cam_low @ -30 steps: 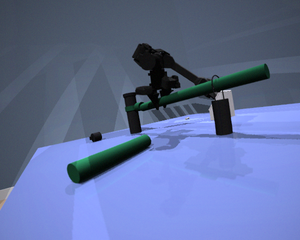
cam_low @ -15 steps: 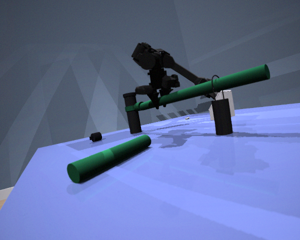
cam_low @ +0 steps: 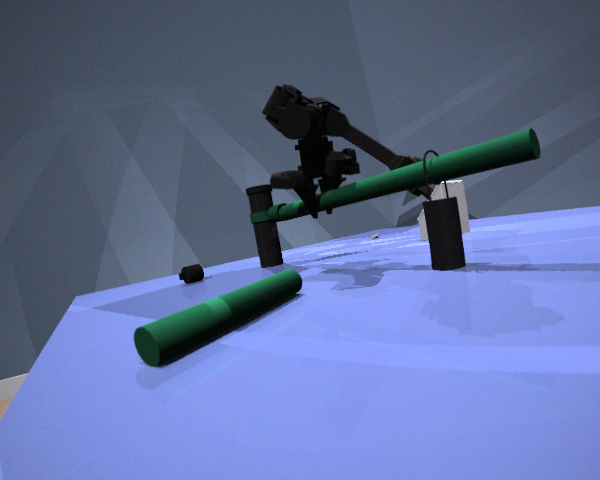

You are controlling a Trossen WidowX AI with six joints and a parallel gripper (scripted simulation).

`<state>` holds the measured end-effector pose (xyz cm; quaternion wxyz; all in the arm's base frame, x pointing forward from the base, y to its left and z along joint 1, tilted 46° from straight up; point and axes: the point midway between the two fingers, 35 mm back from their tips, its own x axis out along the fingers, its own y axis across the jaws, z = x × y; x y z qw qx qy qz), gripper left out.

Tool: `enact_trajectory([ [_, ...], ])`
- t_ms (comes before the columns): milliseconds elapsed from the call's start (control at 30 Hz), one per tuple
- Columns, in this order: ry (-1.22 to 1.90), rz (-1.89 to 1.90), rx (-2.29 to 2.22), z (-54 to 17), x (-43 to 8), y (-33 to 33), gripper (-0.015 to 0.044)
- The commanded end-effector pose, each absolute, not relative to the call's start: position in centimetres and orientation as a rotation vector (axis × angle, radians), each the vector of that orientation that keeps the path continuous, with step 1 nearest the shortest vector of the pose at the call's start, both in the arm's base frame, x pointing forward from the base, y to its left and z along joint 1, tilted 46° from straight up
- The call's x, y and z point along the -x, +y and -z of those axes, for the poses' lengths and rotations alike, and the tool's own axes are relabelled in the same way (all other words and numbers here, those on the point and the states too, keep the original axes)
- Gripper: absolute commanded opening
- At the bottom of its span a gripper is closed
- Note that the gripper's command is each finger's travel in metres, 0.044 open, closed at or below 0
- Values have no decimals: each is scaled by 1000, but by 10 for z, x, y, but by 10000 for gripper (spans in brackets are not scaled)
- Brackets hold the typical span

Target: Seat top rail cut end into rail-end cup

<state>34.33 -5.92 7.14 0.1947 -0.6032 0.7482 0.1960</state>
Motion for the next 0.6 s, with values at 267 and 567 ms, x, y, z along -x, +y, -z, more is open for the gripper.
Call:
enact_trajectory([
  [267, 2084, -537, 1694, -71, -348, -50, 0],
  [567, 2089, -539, 1694, -72, -348, -51, 0],
])
